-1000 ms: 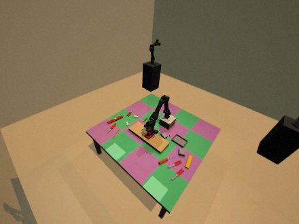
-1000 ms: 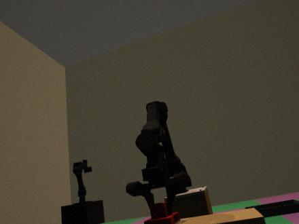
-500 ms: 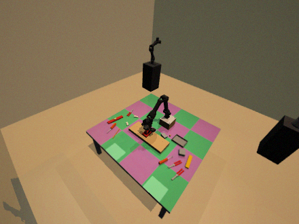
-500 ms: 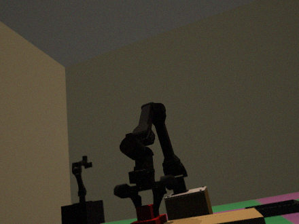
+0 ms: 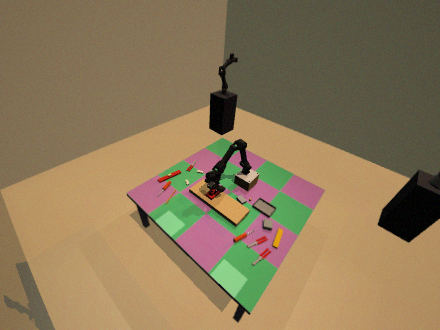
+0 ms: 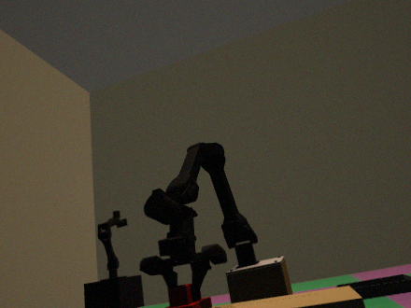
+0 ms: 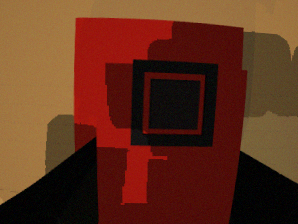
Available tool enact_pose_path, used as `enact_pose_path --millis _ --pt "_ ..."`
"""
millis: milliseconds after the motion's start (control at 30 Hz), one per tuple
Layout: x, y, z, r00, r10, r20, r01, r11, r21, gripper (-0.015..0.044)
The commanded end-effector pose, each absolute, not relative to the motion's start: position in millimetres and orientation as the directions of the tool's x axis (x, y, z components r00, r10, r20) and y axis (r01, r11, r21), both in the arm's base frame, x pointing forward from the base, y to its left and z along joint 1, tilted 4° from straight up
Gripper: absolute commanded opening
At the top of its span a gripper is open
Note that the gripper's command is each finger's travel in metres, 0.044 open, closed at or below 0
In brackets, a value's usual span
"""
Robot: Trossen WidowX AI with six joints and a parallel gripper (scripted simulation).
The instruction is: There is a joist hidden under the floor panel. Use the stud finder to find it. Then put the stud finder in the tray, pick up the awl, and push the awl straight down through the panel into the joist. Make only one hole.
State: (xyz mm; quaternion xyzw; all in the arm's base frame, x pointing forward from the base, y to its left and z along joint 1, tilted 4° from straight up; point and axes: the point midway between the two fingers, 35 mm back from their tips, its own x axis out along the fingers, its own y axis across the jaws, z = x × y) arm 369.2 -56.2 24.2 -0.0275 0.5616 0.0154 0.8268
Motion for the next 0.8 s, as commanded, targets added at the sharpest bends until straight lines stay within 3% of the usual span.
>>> enact_pose_path --millis 0,767 --pt "370 -70 24 0.367 -0.01 -0.93 -0.054 0.998 -0.032 0.0" --pt "373 -134 27 0.367 -0.015 -0.93 -0.053 0.998 -0.037 0.0"
